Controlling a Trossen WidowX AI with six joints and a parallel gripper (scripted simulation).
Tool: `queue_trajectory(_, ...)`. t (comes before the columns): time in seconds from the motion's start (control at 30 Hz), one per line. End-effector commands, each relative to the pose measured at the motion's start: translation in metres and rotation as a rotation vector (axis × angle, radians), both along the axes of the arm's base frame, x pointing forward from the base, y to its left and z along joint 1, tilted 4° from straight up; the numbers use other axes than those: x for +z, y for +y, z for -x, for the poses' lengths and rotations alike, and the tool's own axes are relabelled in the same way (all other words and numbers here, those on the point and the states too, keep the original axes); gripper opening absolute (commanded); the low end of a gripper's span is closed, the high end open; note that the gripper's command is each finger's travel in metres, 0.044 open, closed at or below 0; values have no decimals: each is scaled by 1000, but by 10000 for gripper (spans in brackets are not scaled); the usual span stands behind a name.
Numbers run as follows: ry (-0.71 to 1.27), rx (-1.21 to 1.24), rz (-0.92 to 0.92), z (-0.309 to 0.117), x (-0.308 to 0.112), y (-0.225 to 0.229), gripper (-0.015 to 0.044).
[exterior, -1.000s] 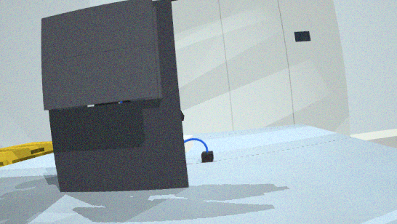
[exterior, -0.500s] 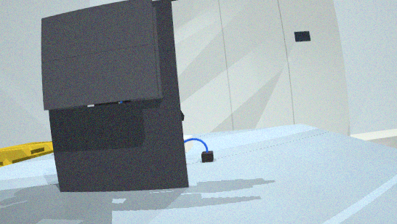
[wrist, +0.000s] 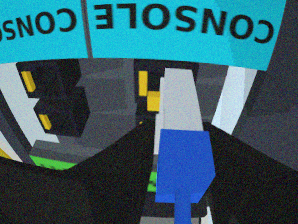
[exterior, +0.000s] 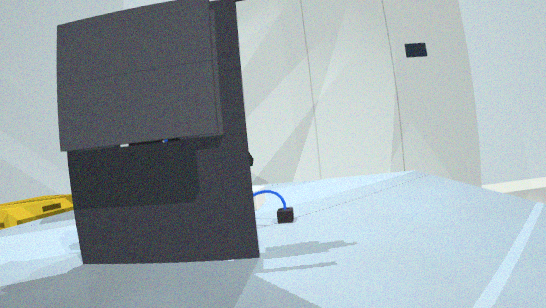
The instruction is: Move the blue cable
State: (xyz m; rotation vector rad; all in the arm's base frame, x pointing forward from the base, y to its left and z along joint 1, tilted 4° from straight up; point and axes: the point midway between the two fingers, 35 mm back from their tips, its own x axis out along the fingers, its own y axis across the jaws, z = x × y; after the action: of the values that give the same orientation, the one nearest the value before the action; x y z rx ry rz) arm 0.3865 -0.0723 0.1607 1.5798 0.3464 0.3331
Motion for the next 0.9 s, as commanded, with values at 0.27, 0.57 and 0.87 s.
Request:
queue_trajectory(0.27, -5, -5, -1, -3, 2, -1, 0)
queue_trajectory(0.57, -5, -5, -1, -5, 2, -1, 0)
queue_trajectory(0.87, -6, -5, -1, -7, 2, 0, 0)
